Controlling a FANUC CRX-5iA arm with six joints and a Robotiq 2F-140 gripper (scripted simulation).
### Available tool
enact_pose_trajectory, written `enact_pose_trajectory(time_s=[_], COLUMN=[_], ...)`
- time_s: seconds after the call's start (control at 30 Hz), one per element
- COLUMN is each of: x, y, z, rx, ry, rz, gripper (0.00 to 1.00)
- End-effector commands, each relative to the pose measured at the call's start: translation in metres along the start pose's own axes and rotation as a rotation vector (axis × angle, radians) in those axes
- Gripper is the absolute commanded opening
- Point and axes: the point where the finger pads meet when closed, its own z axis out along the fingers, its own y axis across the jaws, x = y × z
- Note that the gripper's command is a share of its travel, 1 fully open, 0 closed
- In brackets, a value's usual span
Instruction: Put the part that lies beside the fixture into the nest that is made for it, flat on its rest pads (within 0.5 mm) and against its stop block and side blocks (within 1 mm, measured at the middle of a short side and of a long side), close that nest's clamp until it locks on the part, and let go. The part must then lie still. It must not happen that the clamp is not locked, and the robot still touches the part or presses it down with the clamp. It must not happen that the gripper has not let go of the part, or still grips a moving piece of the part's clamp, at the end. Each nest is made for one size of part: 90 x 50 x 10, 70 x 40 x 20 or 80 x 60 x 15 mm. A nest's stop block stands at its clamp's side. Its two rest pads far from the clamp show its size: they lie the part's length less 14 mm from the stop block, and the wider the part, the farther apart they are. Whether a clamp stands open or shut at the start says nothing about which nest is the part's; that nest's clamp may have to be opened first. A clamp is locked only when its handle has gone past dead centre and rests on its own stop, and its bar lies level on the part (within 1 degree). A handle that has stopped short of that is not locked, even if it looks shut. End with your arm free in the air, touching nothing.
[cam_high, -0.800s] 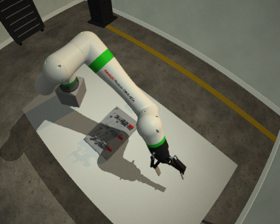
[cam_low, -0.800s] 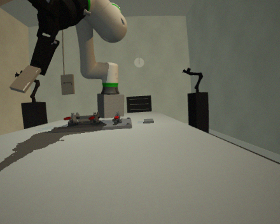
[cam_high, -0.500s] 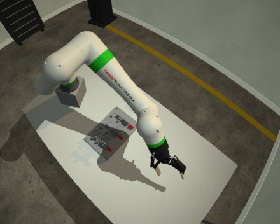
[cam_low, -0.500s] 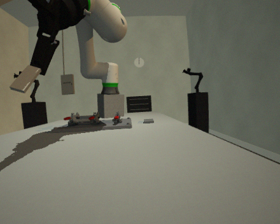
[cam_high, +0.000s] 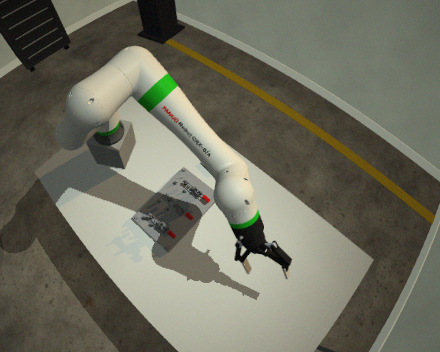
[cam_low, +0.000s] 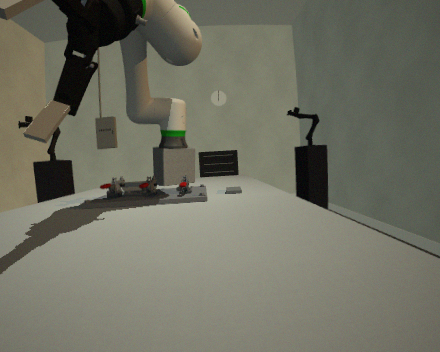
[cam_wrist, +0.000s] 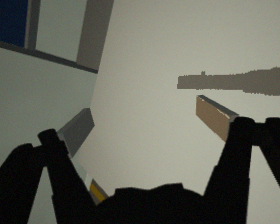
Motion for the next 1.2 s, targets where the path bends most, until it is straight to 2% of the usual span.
enact_pose_trajectory(time_s=[0.0,0.1,0.13,0.3,0.33,0.43,0.47,0.57,0.6,0.7,0.73,0.87,0.9,1.0,1.03,1.13,1.17], x=[-0.025,-0.025,-0.036,-0.036,-0.048,-0.048,-0.061,-0.061,-0.076,-0.076,-0.091,-0.092,-0.108,-0.108,-0.12,-0.123,-0.134], y=[0.026,0.026,0.038,0.038,0.053,0.053,0.072,0.072,0.093,0.093,0.115,0.117,0.143,0.143,0.165,0.17,0.19], z=[-0.05,-0.05,-0.069,-0.069,-0.091,-0.091,-0.114,-0.114,-0.139,-0.139,-0.163,-0.165,-0.191,-0.191,-0.211,-0.216,-0.234], rx=[-0.064,-0.064,-0.089,-0.089,-0.116,-0.116,-0.145,-0.145,-0.173,-0.173,-0.199,-0.2,-0.225,-0.225,-0.242,-0.245,-0.257], ry=[-0.027,-0.027,-0.043,-0.043,-0.065,-0.065,-0.094,-0.094,-0.13,-0.13,-0.17,-0.173,-0.222,-0.222,-0.266,-0.276,-0.317], rz=[-0.144,-0.144,-0.202,-0.202,-0.267,-0.267,-0.34,-0.34,-0.418,-0.418,-0.495,-0.5,-0.584,-0.584,-0.654,-0.67,-0.73], gripper=[1.0,1.0,1.0,1.0,1.0,1.0,1.0,1.0,1.0,1.0,1.0,1.0,1.0,1.0,1.0,1.0,1.0])
